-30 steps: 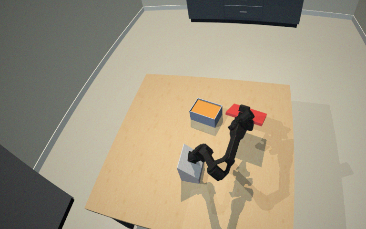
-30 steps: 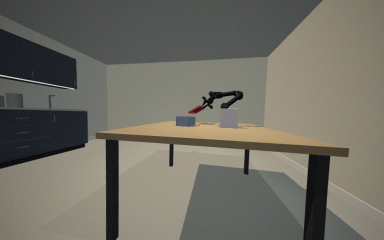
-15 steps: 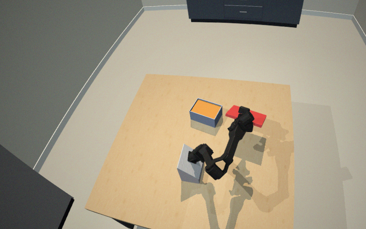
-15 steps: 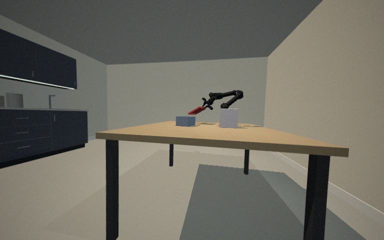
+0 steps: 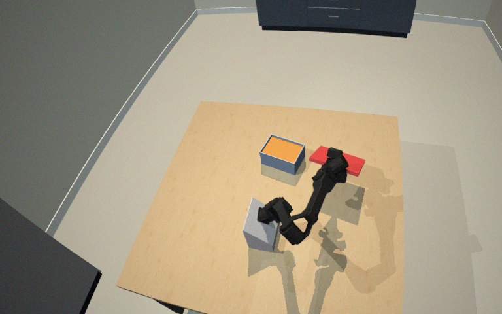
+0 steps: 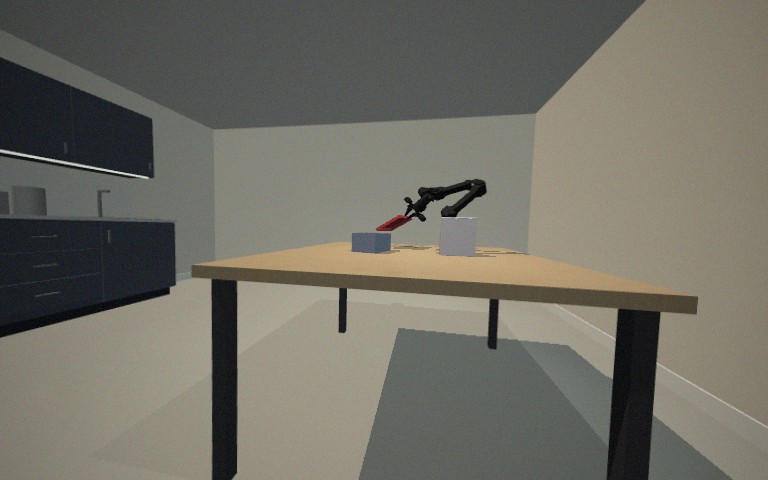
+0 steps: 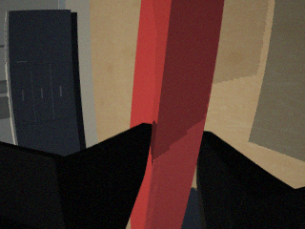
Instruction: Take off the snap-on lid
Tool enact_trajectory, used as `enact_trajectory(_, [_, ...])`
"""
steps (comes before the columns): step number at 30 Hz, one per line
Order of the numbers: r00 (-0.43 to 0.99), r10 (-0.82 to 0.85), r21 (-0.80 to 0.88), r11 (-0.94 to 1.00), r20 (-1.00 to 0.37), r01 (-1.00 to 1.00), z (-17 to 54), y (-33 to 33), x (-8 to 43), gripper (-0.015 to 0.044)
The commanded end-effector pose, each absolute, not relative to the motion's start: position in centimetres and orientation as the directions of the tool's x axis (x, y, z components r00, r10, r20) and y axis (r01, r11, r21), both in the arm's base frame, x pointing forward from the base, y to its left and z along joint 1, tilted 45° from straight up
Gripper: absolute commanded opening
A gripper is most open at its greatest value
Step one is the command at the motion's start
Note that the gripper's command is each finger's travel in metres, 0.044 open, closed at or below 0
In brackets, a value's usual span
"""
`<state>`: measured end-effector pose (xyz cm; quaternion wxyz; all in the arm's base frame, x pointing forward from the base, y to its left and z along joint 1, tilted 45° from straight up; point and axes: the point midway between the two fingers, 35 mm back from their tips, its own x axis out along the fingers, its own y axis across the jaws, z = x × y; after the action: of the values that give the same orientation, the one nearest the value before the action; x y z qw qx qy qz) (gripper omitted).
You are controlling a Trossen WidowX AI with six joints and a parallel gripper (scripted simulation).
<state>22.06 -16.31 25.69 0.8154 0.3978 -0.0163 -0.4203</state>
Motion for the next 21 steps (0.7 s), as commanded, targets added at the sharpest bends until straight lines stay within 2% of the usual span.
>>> enact_trajectory(1, [0.657, -0.690, 0.665, 0.341, -0.304, 0.665, 25.5, -16.4, 22.2, 0.0000])
enact_trajectory(21, [0.657, -0.690, 0.664, 0.342, -0.303, 0.665, 24.4, -17.5, 22.1, 0.0000])
